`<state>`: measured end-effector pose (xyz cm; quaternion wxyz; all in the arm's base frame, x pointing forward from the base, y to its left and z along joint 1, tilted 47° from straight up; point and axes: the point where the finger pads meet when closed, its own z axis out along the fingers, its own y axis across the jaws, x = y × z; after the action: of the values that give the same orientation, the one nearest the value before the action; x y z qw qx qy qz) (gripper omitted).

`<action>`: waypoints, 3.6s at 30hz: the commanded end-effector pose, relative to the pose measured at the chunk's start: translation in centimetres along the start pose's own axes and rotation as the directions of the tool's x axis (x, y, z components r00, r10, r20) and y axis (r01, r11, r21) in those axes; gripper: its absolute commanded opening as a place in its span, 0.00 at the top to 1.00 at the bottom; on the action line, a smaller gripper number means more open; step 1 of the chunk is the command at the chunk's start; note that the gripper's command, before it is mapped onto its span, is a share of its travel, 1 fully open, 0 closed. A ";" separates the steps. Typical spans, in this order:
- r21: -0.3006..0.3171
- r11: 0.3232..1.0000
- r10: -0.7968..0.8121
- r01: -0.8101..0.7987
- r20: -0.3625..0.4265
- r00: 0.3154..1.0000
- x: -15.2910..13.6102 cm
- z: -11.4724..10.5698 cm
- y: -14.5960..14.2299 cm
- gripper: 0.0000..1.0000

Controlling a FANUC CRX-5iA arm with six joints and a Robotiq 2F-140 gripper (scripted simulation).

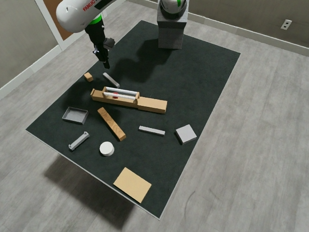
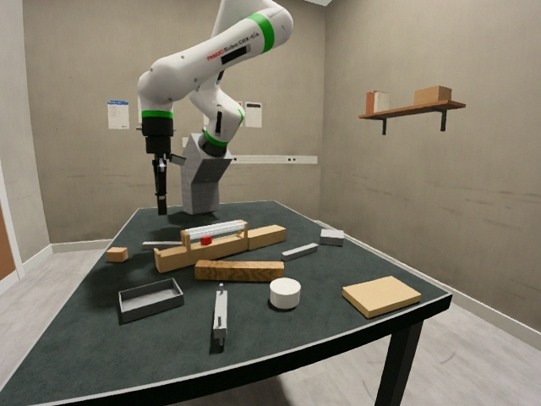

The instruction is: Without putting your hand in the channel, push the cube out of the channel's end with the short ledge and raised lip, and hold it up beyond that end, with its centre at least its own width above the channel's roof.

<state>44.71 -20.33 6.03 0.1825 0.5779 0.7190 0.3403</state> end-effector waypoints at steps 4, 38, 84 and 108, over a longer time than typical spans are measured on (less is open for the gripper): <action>-0.004 0.913 -0.409 0.409 0.006 0.913 -0.1 0.0 0.0 0.90; 0.042 -0.392 -0.919 0.919 -0.065 -0.389 -0.1 0.0 0.0 0.90; 0.020 -0.867 -0.497 0.497 0.019 -0.868 -0.1 3.5 0.1 0.70; 0.020 -0.867 -0.497 0.497 0.019 -0.868 0.0 9.7 0.3 0.70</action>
<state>51.12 -17.64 -0.48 0.3886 -0.5431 0.7388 -0.0905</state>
